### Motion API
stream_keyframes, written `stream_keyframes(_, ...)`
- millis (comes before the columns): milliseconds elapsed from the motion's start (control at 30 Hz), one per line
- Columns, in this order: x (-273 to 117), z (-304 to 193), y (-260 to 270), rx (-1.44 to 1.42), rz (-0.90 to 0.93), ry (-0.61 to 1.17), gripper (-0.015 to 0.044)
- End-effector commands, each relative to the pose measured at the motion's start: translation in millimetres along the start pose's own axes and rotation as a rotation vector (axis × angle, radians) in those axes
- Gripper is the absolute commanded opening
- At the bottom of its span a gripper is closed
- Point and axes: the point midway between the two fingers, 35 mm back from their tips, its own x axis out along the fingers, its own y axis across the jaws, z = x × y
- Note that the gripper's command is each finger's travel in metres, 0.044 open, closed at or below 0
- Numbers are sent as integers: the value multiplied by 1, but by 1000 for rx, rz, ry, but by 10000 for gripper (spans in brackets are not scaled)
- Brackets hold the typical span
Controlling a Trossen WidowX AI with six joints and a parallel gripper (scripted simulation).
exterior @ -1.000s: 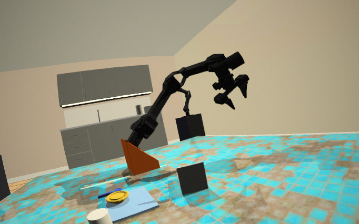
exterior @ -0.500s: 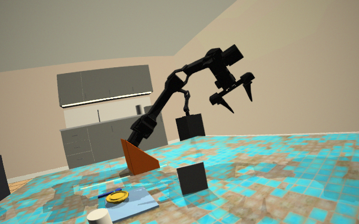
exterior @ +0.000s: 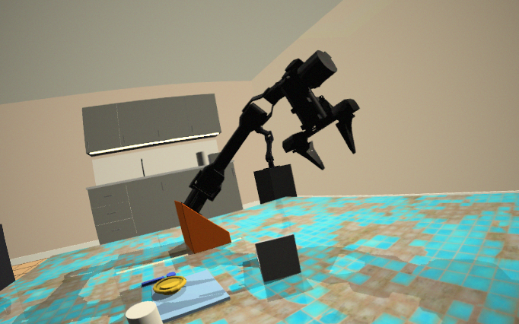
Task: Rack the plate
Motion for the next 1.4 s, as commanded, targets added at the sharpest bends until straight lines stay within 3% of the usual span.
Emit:
stream_keyframes(0, -5, -30, 3, 131, 3, 44, 400)
stream_keyframes(667, -44, -168, 44, 788, -21, 216, 400)
stream_keyframes(1367, -86, -278, 140, 1490, -6, 337, 400)
